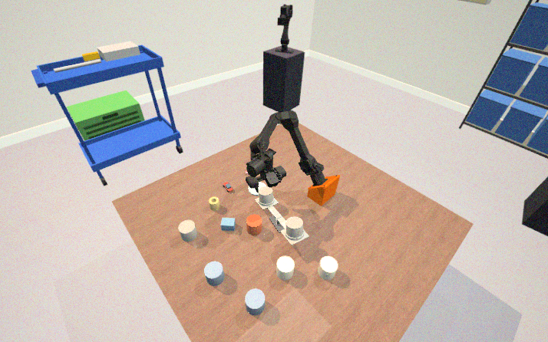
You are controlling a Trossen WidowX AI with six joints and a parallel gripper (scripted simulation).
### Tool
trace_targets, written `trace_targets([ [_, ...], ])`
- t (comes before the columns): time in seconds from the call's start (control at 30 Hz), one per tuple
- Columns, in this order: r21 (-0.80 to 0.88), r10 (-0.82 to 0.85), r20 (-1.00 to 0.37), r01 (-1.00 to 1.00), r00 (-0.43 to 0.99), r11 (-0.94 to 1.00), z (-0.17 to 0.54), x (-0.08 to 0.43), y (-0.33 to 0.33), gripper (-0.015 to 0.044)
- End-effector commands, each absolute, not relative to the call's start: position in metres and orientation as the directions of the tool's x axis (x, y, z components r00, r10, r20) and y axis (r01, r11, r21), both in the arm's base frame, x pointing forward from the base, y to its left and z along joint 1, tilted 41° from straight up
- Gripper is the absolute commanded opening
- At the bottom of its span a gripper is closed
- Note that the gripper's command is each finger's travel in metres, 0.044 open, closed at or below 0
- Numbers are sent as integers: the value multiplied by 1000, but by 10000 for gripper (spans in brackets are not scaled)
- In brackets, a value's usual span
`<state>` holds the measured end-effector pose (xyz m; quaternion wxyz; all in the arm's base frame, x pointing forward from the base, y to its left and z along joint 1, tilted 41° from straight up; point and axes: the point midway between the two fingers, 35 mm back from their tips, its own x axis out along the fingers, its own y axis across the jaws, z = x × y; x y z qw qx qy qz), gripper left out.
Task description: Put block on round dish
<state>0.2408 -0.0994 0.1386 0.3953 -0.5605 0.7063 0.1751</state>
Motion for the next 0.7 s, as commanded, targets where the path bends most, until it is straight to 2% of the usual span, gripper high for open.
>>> trace_targets([
  [0.0, -193, -653, -755, -931, -60, 309, 134, 240, -103, 440],
  [0.67, -194, -653, -755, -931, -60, 309, 110, 239, -124, 440],
])
